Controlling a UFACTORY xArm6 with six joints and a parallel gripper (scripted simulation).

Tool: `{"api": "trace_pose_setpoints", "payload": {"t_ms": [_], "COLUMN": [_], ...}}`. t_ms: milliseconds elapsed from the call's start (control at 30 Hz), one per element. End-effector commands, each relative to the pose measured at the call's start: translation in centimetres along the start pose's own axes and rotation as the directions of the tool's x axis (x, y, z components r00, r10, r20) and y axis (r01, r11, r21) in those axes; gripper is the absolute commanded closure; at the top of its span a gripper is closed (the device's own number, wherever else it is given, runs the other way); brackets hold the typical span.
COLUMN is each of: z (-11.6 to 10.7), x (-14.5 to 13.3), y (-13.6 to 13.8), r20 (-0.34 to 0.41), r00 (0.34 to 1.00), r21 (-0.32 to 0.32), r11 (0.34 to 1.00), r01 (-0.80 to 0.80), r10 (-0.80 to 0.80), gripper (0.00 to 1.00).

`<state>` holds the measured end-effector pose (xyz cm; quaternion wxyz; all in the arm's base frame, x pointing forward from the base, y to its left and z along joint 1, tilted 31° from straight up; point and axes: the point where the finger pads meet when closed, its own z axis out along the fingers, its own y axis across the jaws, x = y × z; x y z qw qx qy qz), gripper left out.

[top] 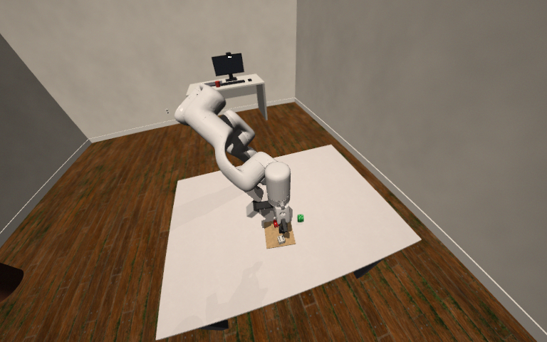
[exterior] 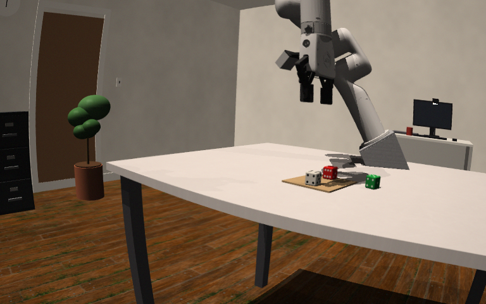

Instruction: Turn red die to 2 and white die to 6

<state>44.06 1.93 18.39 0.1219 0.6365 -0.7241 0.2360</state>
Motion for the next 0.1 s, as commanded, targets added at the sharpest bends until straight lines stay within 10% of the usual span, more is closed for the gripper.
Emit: {"api": "trace_pose_setpoints", "payload": {"t_ms": [0, 67], "z": [-0.14, -0.14], "x": [-0.01, -0.01], "y": [-0.11, -0.11], "r20": [0.002, 0.002], "r00": [1.000, 1.000], "r21": [0.003, 0.003], "r11": [1.000, 1.000], "r01": [-0.001, -0.001], "r10": [0.001, 0.001], "gripper": [0.00, 0.00]}}
